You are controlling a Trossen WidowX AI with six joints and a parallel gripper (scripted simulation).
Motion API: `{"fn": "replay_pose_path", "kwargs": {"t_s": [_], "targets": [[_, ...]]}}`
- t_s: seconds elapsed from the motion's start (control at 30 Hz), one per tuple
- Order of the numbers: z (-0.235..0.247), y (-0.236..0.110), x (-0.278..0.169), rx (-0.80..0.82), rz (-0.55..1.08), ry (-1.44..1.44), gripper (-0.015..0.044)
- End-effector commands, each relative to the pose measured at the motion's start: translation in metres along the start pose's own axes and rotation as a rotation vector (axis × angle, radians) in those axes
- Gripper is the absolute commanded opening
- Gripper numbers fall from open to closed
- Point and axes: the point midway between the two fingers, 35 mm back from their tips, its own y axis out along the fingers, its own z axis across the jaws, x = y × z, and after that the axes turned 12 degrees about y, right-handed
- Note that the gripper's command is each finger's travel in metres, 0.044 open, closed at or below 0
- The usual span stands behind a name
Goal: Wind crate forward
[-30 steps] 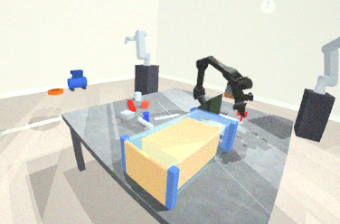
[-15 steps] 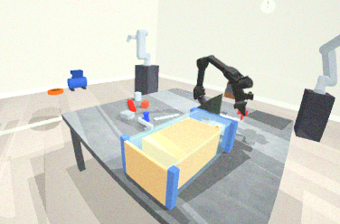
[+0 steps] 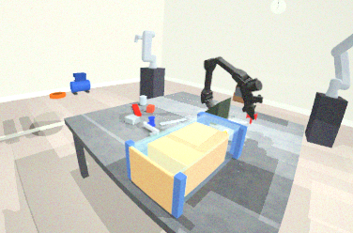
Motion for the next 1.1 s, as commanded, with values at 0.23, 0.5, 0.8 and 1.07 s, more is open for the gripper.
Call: {"fn": "replay_pose_path", "kwargs": {"t_s": [0.23, 0.5, 0.8, 1.07], "targets": [[0.024, -0.002, -0.017, 0.028, 0.031, -0.011, 0.0], [0.031, -0.005, -0.024, 0.029, 0.031, -0.011, 0.0], [0.038, -0.008, -0.032, 0.029, 0.032, -0.011, 0.0], [0.043, -0.012, -0.04, 0.03, 0.032, -0.011, 0.0]]}}
